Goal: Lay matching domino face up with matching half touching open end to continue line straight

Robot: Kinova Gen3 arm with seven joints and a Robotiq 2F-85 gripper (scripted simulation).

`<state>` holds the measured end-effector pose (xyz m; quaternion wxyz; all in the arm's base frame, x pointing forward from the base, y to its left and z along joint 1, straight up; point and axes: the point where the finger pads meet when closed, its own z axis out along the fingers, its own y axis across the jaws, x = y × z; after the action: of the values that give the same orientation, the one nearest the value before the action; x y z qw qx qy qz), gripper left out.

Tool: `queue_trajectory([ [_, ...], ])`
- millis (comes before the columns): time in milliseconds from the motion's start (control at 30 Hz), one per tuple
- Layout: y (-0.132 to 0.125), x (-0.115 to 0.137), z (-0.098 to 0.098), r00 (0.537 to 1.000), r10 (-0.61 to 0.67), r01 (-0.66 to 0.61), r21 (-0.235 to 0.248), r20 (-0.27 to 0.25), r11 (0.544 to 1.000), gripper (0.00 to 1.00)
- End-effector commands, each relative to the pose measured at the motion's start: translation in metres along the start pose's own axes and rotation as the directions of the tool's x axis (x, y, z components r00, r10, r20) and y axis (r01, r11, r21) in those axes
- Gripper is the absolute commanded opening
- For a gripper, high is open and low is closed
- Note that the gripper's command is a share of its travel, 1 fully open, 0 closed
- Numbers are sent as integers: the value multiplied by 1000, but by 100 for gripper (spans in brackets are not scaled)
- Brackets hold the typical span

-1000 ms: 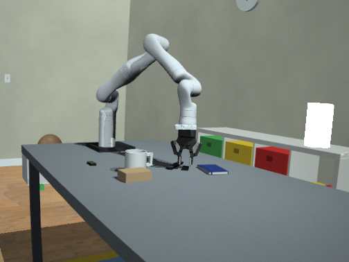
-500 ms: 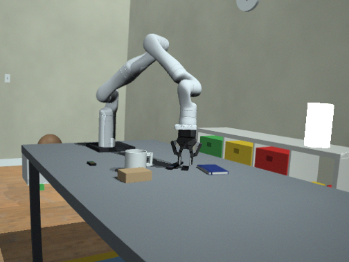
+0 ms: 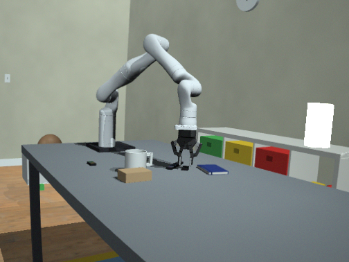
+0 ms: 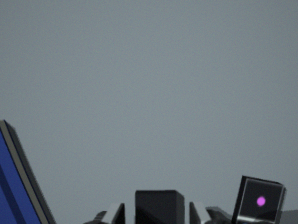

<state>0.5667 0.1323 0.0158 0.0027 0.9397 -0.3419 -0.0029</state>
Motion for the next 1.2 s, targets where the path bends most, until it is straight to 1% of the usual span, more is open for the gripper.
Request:
queue_trajectory([
  [0, -2, 1, 1, 1000, 4, -4, 5, 4, 1000, 47],
  [1167, -2, 1, 1, 1000, 4, -4, 5, 4, 1000, 47],
])
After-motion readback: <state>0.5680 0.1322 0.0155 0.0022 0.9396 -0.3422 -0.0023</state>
